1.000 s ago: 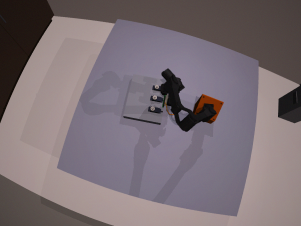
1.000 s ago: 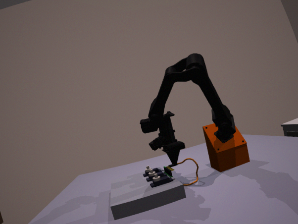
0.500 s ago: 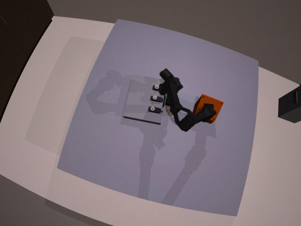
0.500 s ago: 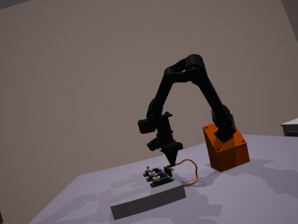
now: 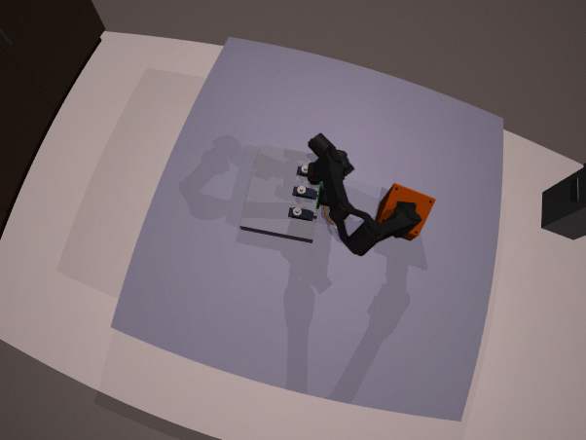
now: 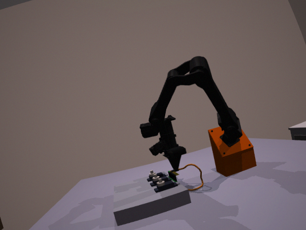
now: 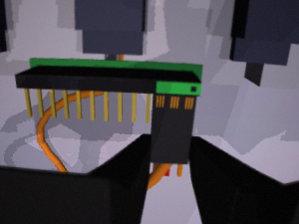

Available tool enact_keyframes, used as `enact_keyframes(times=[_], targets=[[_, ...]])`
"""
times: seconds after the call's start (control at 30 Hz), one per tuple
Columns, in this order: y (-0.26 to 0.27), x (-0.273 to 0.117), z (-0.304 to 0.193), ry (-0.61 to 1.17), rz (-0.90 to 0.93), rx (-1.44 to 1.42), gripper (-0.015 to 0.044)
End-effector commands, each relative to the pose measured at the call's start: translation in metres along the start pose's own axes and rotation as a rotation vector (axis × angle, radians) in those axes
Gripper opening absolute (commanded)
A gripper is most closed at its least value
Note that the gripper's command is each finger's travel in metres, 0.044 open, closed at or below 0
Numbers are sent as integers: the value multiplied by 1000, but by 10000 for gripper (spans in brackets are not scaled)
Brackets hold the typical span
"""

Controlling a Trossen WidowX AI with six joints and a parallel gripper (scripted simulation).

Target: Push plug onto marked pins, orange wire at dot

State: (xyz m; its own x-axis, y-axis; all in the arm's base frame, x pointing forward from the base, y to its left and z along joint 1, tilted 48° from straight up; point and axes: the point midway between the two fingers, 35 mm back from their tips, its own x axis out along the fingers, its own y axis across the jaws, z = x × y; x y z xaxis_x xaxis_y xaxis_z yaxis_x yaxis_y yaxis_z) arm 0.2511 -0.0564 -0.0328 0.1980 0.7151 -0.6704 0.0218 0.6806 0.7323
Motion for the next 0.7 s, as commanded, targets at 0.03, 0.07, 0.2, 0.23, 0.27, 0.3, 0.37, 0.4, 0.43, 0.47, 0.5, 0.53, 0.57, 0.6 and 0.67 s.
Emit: enact_keyframes(times=[0.03,0.07,0.2,0.23,0.27,0.3,0.37,0.4,0.43,0.47,0.5,0.53,0.57,0.6,0.67], targets=[[-1,2,0,-8,-1,-3,131],[-1,2,0,-8,-1,-3,158],[-2,-6,1,-9,-2,-3,263],[-2,-12,1,-8,-3,-2,289],[-3,-21,2,-8,-4,-2,315],[-3,-32,2,-8,-5,-2,341],[-2,-55,0,-8,-4,-2,394],[-2,-58,0,-8,-3,-2,420],[-2,-59,0,-8,-3,-2,440],[-2,-59,0,-8,-3,-2,440],[-2,-59,0,-8,-3,-2,440],[-2,-59,0,-8,-3,-2,440],[-2,-59,0,-8,-3,-2,440],[-2,-59,0,-8,-3,-2,440],[-2,-59,0,-8,-3,-2,440]])
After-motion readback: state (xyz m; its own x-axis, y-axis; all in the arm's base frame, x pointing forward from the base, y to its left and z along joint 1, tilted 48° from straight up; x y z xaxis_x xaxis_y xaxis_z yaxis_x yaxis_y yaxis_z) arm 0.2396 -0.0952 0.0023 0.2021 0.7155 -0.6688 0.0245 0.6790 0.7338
